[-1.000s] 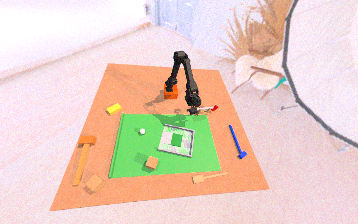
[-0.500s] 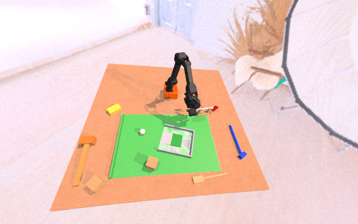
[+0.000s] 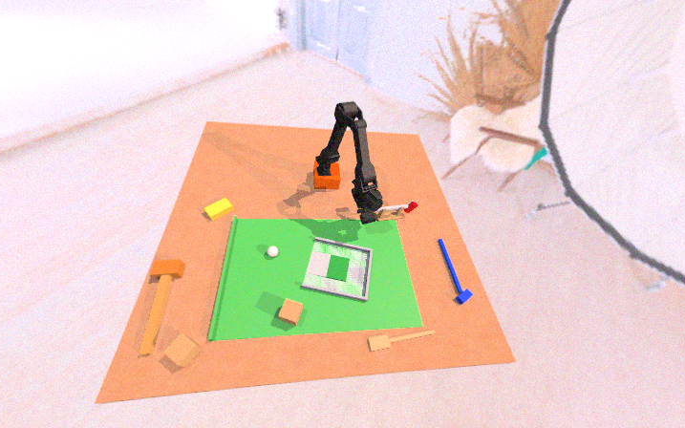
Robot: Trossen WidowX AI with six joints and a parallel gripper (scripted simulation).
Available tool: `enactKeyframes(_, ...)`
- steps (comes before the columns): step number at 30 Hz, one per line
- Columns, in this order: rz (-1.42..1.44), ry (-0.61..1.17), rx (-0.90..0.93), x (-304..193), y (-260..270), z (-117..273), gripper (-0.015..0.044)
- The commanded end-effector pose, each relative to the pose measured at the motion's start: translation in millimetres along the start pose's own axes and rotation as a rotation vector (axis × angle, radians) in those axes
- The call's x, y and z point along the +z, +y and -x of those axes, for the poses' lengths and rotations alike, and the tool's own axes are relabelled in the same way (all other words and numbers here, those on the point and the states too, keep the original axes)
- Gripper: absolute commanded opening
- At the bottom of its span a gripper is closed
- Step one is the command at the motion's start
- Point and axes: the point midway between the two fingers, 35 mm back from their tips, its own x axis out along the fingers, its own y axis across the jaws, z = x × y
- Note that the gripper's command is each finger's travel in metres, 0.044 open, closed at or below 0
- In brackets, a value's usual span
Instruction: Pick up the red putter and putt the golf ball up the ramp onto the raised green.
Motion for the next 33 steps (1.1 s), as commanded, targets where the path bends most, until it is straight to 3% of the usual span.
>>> enactKeyframes(1,0.000,0.000,-0.001,0,0,1,0.0256)
enactKeyframes(10,0.000,0.000,-0.001,0,0,1,0.0020)
enactKeyframes(20,0.000,0.000,-0.001,3,-2,10,0.0000)
enactKeyframes(33,0.000,0.000,0.000,25,-2,93,0.0000)
